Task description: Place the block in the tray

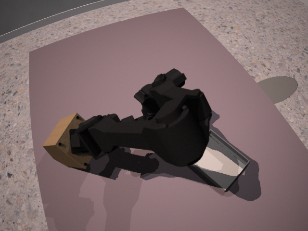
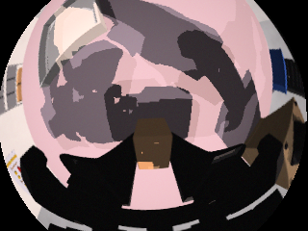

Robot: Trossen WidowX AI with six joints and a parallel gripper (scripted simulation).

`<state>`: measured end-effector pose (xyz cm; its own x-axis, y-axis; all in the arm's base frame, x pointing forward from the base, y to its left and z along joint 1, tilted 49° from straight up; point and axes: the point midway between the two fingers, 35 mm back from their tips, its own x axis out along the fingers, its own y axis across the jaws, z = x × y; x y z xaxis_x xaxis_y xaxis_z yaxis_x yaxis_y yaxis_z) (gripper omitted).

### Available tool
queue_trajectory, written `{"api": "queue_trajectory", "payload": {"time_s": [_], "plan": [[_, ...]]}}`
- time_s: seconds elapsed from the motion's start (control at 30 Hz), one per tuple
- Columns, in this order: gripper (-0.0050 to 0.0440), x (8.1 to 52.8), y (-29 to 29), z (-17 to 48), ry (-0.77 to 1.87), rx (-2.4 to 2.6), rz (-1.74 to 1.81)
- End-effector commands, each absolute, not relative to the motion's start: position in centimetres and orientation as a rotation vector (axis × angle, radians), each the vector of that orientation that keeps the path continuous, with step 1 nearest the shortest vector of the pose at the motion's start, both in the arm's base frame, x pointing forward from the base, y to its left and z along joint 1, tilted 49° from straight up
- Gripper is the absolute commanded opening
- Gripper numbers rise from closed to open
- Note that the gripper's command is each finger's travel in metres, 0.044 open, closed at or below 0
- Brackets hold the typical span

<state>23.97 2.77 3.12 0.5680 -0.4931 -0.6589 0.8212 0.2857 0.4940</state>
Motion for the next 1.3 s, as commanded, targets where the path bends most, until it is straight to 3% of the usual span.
{"api": "queue_trajectory", "payload": {"time_s": [0.0,1.27], "plan": [[0.0,24.1,2.9,3.3,0.419,0.922,-0.907],[0.0,20.4,6.1,7.6,0.419,0.922,-0.907]]}}
